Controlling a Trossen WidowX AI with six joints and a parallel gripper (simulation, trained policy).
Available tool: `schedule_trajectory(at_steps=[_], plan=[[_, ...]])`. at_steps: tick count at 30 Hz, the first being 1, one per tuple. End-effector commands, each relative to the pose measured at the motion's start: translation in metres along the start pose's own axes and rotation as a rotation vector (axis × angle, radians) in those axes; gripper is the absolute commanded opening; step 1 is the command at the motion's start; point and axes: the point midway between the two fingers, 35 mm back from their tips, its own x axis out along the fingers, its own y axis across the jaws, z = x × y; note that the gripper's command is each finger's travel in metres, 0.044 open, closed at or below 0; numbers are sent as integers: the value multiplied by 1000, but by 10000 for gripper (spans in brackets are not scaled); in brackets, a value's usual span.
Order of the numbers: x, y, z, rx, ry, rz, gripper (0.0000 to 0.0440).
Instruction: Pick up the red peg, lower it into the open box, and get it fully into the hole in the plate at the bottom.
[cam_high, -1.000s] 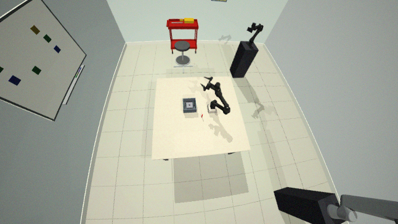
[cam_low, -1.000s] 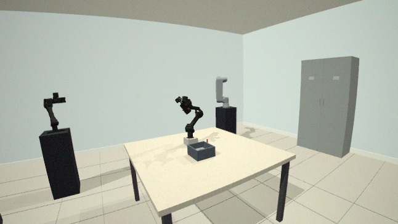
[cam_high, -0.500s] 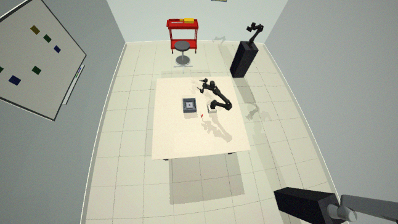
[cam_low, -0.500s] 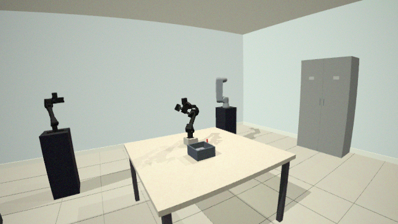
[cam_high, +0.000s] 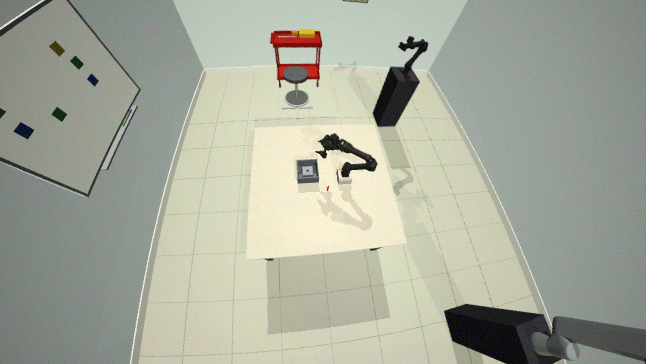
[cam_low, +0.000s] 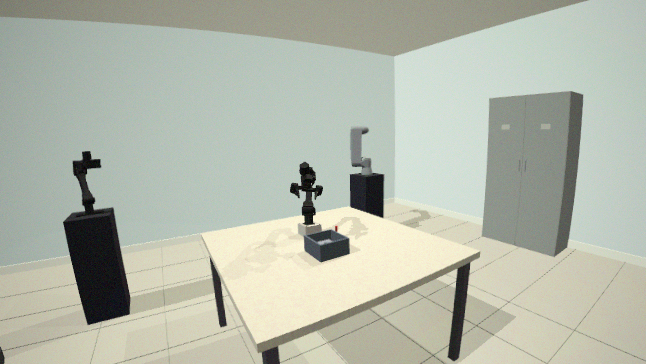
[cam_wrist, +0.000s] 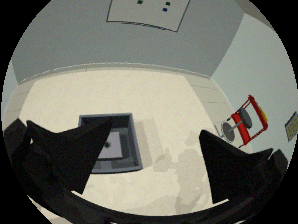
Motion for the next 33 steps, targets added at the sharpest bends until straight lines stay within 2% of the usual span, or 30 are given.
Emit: schedule_trajectory(at_steps=[1,15,24,33], plan=[[9,18,-14,68,111,39,440],[12,91,-65,261,516,78,440],[-3,133,-98,329,737,-1,440],[-24,167,-129,355,890,-120,440]])
